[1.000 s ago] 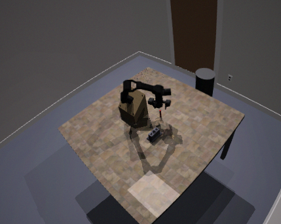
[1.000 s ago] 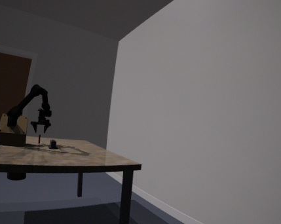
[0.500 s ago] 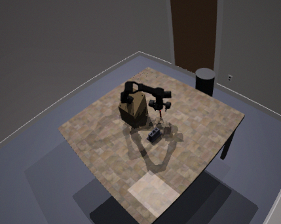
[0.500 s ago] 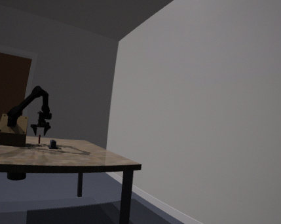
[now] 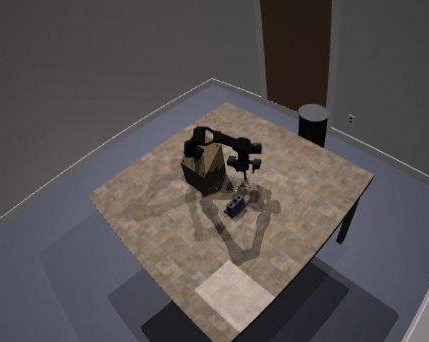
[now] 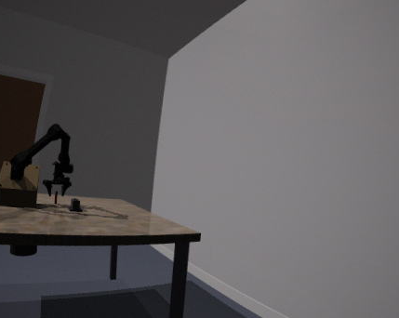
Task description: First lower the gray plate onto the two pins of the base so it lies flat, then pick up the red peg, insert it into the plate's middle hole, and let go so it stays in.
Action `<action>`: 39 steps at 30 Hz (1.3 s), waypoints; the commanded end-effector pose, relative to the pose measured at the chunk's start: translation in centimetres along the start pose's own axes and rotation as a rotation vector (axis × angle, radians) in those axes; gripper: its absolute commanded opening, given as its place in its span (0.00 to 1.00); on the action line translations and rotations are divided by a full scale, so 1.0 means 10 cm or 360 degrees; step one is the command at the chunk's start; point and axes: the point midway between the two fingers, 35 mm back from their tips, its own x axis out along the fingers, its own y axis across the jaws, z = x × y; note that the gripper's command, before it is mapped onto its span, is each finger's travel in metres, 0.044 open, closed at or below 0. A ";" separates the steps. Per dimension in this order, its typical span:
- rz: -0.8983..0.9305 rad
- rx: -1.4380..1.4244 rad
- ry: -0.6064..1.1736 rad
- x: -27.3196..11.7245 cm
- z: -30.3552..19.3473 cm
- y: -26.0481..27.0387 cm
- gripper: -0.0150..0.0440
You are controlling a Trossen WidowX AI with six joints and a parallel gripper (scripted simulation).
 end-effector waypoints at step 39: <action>-0.0008 -0.0011 -0.0003 -0.22 0.00 0.02 0.25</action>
